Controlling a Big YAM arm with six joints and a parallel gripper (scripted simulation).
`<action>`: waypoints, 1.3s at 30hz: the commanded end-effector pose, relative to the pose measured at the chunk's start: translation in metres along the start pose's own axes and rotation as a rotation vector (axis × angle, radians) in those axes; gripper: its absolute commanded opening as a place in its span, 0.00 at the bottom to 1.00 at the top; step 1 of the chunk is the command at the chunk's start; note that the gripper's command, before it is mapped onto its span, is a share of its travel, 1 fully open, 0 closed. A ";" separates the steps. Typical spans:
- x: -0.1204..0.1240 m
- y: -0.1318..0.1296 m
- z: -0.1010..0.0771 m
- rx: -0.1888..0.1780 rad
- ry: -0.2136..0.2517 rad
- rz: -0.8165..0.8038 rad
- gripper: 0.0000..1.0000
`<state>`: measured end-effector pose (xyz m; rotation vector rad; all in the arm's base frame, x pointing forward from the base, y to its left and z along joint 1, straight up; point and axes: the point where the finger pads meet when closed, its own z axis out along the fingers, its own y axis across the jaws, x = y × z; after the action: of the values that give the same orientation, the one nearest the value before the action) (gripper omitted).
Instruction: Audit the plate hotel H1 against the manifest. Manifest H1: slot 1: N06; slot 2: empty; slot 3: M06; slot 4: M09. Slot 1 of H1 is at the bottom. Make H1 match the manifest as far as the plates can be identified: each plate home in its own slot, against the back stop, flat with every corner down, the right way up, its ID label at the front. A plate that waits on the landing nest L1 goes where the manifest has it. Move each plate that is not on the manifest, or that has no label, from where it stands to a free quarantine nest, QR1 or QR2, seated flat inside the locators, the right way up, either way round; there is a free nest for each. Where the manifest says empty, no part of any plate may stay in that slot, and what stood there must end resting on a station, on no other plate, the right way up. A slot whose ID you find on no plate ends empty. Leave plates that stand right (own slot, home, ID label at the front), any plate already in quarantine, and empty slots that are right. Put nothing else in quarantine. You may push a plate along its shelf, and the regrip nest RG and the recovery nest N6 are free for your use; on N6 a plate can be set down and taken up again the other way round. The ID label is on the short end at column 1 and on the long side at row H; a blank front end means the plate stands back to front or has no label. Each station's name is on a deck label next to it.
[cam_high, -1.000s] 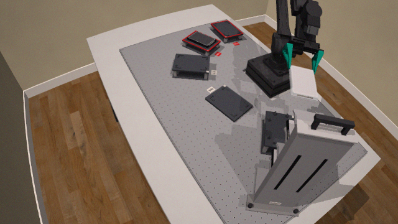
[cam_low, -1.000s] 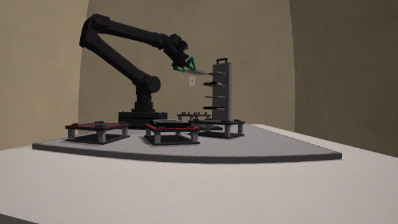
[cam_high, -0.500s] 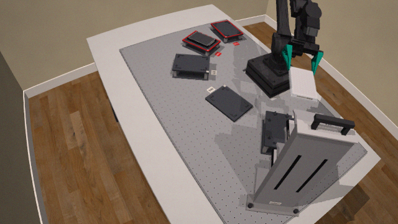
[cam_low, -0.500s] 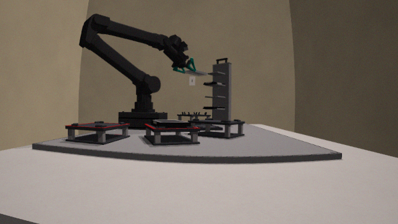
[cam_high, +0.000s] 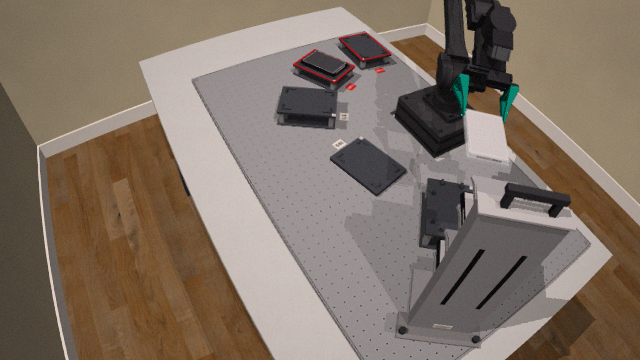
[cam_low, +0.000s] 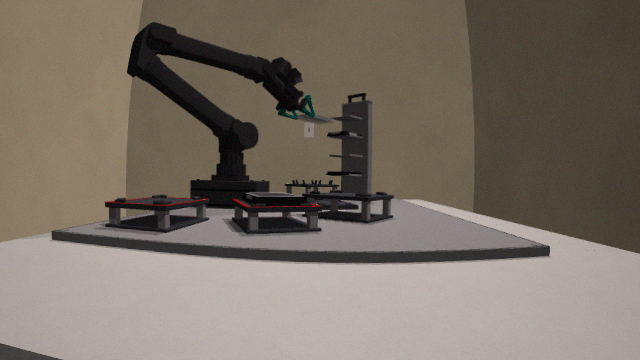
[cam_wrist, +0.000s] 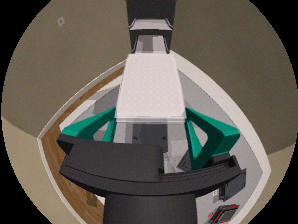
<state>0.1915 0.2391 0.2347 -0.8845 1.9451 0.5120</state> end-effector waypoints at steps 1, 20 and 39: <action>-0.011 0.002 -0.001 -0.005 -0.037 0.011 0.86; -0.003 0.002 0.003 -0.005 -0.037 0.011 0.86; -0.002 0.003 0.006 -0.006 -0.046 0.011 0.86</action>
<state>0.1913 0.2389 0.2173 -0.8845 1.9458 0.5118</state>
